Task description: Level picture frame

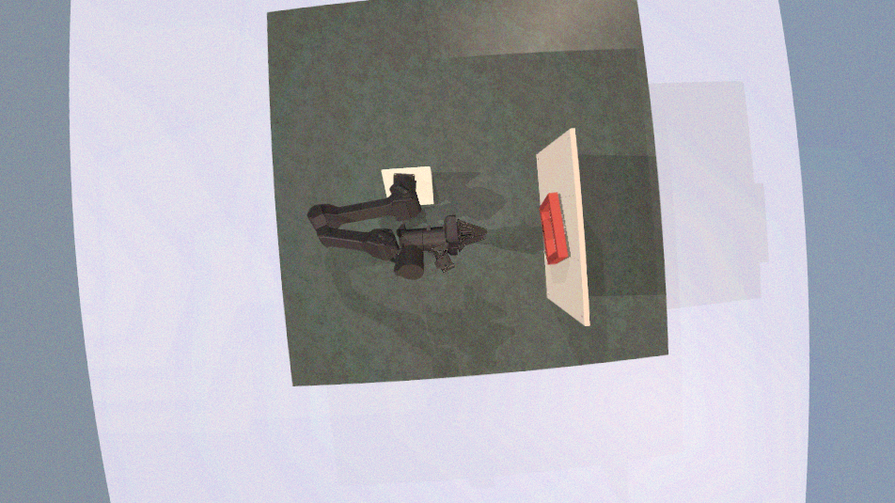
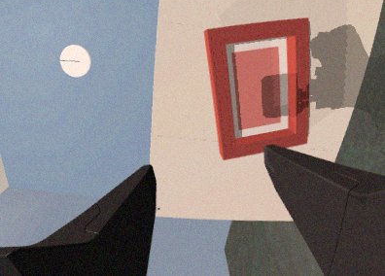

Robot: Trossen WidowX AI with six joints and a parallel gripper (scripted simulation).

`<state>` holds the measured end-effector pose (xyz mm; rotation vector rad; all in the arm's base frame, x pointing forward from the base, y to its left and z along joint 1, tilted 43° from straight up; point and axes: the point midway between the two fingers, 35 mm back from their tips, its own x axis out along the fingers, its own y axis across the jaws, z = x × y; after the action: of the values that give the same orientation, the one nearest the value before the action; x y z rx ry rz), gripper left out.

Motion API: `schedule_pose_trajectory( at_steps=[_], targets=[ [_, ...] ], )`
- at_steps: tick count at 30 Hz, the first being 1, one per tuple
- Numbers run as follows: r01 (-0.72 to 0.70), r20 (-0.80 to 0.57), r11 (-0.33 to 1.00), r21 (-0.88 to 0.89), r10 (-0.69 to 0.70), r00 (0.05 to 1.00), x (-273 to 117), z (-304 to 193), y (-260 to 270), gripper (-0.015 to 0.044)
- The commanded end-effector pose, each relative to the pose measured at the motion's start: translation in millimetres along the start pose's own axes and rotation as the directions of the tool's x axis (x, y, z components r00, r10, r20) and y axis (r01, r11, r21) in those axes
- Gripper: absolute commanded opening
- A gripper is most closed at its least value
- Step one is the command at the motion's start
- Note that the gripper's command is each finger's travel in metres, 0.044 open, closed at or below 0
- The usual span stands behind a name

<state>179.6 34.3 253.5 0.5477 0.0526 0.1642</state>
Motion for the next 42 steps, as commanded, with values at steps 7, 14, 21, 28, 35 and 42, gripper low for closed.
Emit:
schedule_pose_trajectory(
  at_steps=[7,14,21,28,35,42],
  targets=[
    [0.005,0.004,1.000,-0.003,-0.005,1.000,0,0,-1,0.0260],
    [0.005,0.004,1.000,-0.003,-0.005,1.000,0,0,-1,0.0260],
    [0.005,0.004,1.000,-0.003,-0.005,1.000,0,0,-1,0.0260],
    [0.000,0.003,1.000,-0.001,0.000,1.000,21,-1,-2,0.0260],
    [0.001,0.009,1.000,-0.004,-0.001,1.000,72,-10,-24,0.0260],
    [0.001,0.011,1.000,-0.005,-0.001,1.000,84,-15,-37,0.0260]
  ],
)
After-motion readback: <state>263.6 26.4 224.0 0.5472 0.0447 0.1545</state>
